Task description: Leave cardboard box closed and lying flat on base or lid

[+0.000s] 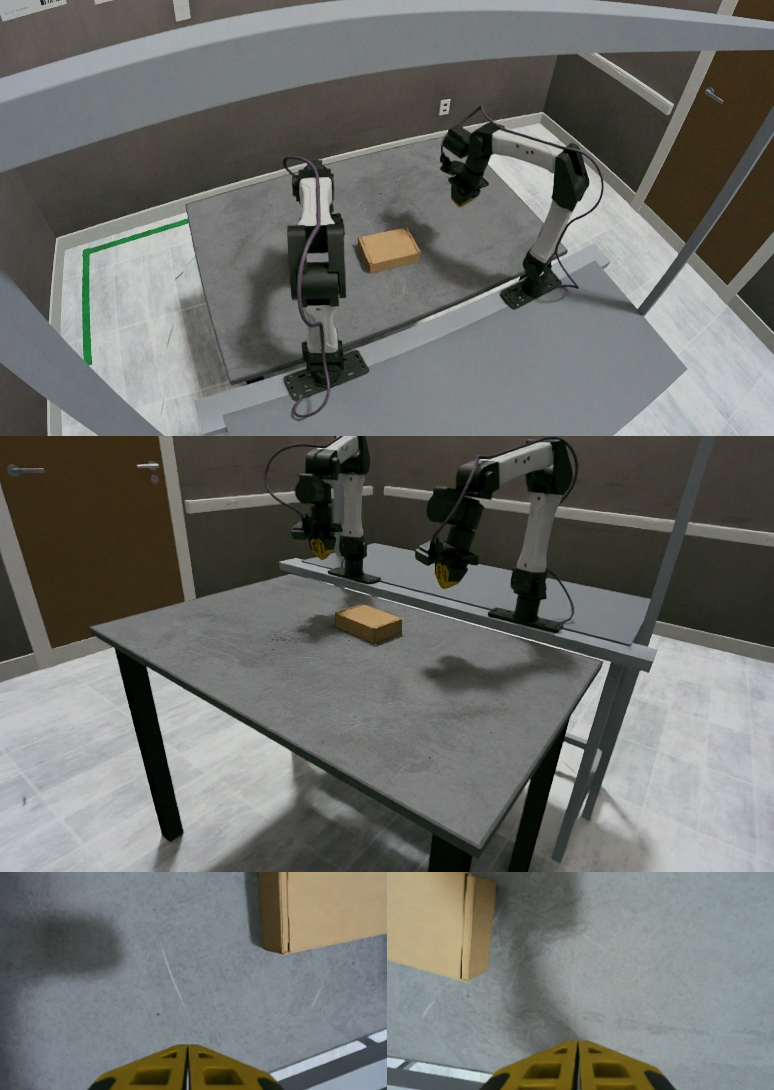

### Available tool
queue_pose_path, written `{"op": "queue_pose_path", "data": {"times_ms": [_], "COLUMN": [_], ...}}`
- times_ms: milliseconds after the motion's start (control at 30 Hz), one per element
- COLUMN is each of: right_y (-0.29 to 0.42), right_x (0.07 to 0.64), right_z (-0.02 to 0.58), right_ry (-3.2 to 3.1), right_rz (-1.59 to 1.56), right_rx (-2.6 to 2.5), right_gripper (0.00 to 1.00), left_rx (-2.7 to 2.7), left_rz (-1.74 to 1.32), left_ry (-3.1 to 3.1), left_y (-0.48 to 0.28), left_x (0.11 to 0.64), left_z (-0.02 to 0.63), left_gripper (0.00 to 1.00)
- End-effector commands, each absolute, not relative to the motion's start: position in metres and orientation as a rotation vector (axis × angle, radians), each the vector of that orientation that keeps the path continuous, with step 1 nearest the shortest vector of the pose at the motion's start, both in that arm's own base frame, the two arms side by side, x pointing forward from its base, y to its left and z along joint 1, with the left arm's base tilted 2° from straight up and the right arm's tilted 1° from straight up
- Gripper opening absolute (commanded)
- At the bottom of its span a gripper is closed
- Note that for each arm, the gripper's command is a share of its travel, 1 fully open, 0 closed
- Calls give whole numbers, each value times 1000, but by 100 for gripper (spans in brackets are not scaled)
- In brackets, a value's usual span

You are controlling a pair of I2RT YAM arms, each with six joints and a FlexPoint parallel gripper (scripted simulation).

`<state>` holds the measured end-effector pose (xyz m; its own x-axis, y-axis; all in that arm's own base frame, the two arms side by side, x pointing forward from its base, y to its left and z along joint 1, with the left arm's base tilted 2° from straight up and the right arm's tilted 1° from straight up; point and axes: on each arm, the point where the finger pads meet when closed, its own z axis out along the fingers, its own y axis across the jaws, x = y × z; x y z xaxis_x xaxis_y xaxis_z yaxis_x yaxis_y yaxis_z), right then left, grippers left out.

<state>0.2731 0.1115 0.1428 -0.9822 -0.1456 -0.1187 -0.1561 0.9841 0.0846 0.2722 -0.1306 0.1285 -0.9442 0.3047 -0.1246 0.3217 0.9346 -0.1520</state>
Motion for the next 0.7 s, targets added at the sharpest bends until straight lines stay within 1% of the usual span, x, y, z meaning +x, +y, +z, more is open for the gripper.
{"op": "queue_pose_path", "data": {"times_ms": [0, 267, 667], "right_y": [110, 110, 109], "right_x": [271, 270, 269], "right_z": [145, 145, 146], "right_ry": [3074, 3129, 3121], "right_rz": [64, -7, 12], "right_rx": [-120, 2, 5], "right_gripper": [0, 0, 0], "left_rx": [365, 244, 42], "left_rz": [-180, -104, 14], "left_ry": [3051, 3108, 3181], "left_y": [-128, -129, -126], "left_x": [273, 273, 274], "left_z": [131, 131, 130], "left_gripper": [0, 0, 0]}}
